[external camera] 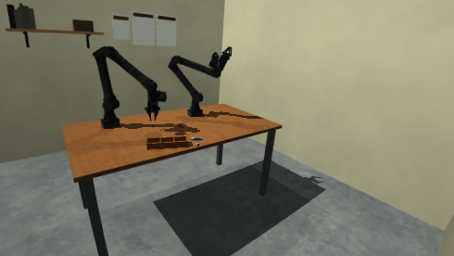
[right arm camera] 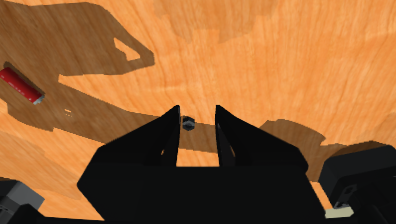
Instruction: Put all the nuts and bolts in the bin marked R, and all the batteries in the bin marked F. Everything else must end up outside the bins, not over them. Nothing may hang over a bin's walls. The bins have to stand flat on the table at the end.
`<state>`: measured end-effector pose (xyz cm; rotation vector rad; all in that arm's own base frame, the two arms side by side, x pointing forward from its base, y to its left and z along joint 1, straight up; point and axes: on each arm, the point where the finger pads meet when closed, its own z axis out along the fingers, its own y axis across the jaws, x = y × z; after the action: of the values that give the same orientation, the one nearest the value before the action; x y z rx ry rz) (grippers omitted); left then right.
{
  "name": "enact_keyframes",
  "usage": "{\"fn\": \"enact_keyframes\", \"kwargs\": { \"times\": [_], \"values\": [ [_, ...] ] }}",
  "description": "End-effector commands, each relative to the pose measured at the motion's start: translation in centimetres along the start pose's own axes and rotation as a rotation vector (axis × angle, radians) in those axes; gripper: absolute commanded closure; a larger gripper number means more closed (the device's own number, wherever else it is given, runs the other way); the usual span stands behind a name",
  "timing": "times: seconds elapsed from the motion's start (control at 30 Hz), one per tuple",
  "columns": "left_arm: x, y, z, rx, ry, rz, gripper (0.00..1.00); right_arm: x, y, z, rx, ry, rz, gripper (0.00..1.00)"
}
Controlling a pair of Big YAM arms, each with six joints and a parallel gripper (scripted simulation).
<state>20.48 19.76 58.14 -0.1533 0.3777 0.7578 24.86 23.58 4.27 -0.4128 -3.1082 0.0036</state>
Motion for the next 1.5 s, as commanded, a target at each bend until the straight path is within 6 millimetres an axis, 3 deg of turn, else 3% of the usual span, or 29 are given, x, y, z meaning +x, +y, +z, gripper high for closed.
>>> {"fn": "enact_keyframes", "kwargs": {
  "times": [0.0,0.17,0.43,0.83,1.47],
  "values": [
    [-1.1,0.4,0.1,-0.006,-0.032,0.016,0.0,2.8,1.1,-0.7,-0.026,-0.02,0.044,0.7],
    [-1.1,0.4,0.1,-0.006,-0.032,0.016,0.0,7.0,1.5,-0.8,-0.015,-0.013,0.044,0.7],
    [-1.1,0.4,0.1,-0.006,-0.032,0.016,0.0,6.3,1.2,-0.7,-0.029,-0.016,0.066,0.7],
    [-1.1,0.4,0.1,-0.006,-0.032,0.016,0.0,7.1,1.5,-0.2,-0.022,-0.013,0.044,0.7],
    [-1.1,0.4,0.1,-0.006,-0.032,0.016,0.0,6.6,3.2,-0.7,-0.042,-0.019,0.043,0.7]
  ]
}}
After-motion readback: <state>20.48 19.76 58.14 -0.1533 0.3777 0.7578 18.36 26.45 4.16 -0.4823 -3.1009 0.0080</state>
